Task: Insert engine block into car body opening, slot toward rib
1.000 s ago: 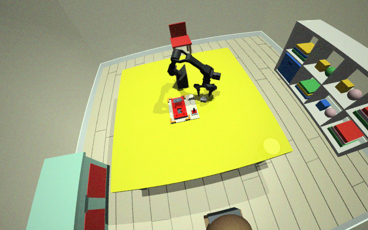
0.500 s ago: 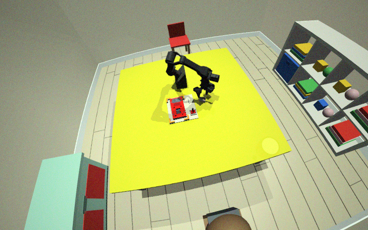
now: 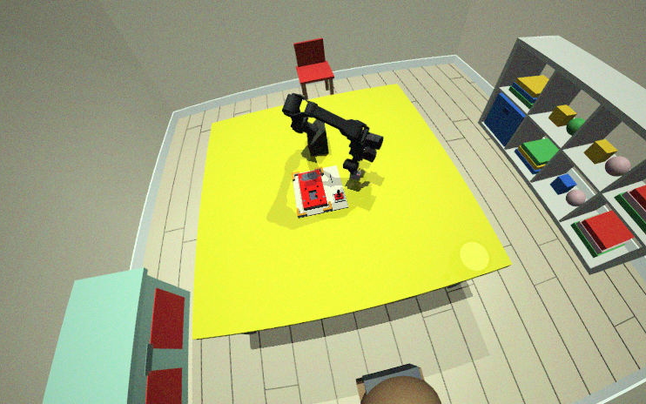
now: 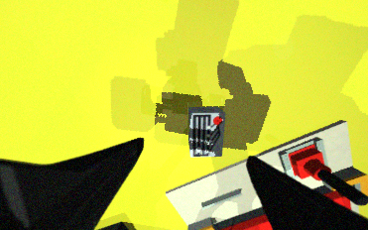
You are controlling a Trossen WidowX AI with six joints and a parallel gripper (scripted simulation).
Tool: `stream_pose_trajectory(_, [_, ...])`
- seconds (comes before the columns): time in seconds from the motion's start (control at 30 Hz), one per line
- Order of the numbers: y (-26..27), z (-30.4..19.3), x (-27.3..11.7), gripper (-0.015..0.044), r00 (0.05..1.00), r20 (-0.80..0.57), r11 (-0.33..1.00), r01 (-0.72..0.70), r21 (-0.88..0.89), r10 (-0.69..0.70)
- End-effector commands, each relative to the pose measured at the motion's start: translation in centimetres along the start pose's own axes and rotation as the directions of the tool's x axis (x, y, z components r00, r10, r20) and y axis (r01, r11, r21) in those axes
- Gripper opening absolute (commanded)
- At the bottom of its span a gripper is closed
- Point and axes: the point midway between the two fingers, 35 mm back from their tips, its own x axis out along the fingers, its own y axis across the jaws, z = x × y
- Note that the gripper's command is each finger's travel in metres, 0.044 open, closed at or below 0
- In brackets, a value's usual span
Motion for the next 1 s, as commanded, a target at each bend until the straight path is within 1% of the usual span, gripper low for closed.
stream_pose_trajectory(0.0, [-0.4, 0.1, -0.7, 0.0440, 0.998, 0.012, 0.992, -0.064, -0.111, 0.066])
stream_pose_trajectory(0.1, [-0.6, 0.1, -0.9, 0.0440, 0.996, 0.013, 0.984, -0.086, -0.154, 0.090])
stream_pose_trajectory(0.43, [-1.8, 0.4, -0.7, 0.0440, 0.996, 0.013, 0.984, -0.086, -0.154, 0.089])
stream_pose_trajectory(0.53, [-1.7, 0.4, 0.6, 0.0440, 0.996, 0.013, 0.984, -0.086, -0.154, 0.089])
stream_pose_trajectory(0.97, [-1.6, 0.4, 2.3, 0.0440, 0.996, 0.013, 0.984, -0.085, -0.154, 0.088])
